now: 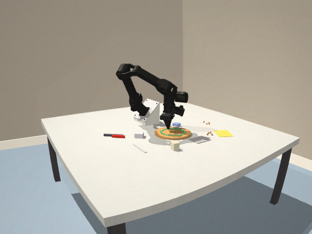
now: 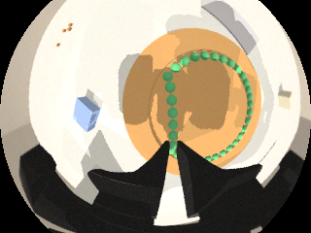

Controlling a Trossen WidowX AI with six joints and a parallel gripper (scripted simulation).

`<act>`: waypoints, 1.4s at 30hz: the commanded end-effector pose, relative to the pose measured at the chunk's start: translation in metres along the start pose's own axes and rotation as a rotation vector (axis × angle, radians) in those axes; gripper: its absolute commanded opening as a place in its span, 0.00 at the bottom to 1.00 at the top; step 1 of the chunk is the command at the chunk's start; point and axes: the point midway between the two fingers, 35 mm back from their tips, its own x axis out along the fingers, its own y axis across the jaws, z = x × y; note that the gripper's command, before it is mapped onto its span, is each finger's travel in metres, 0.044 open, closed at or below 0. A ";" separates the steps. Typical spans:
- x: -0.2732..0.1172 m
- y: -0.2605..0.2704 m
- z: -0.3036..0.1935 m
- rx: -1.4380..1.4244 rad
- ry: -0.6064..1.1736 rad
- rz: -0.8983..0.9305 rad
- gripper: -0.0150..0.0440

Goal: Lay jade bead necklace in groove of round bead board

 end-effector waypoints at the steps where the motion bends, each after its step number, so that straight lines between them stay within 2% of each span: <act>1: 0.000 0.000 0.000 0.001 -0.001 0.000 0.25; 29: 0.002 0.009 -0.002 -0.007 0.005 -0.004 0.25; 42: -0.001 0.008 -0.002 -0.001 0.001 -0.005 0.83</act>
